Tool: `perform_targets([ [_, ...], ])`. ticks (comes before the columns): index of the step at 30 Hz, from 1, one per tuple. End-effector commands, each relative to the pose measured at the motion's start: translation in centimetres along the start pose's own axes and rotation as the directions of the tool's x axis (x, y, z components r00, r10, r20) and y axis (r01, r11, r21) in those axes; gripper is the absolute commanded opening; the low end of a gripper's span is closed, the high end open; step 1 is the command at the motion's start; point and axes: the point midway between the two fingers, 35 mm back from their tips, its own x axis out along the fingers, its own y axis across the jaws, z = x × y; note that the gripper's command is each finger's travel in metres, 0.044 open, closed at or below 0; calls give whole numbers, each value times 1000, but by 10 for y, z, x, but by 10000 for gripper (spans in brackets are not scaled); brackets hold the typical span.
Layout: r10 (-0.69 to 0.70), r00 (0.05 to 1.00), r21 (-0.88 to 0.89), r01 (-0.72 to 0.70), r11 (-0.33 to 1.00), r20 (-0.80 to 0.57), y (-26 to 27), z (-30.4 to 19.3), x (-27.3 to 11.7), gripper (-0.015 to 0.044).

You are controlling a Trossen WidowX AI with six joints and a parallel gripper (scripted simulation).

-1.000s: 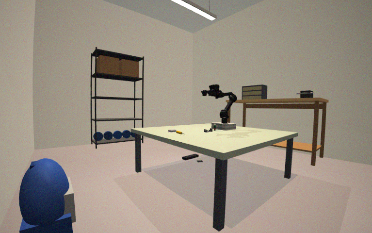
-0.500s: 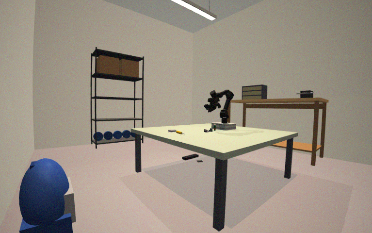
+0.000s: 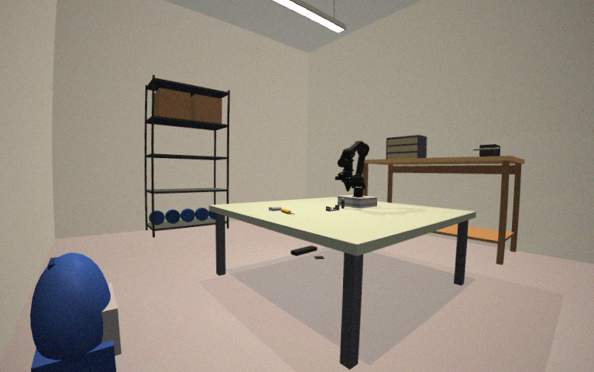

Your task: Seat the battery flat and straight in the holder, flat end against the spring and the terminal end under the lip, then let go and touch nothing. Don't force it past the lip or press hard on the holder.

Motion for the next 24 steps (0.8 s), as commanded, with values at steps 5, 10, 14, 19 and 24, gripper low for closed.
perform_targets([
  [5,-8,1000,4,8,1000,-12,0,2,35,0],
  [10,-8,1000,4,8,1000,-13,-1,-2,74,0],
  [14,-8,1000,4,8,1000,-13,-1,-3,79,0],
  [19,-8,1000,4,8,1000,-12,-8,-1,79,0],
  [24,-9,1000,4,9,1000,-12,-17,0,78,0],
])
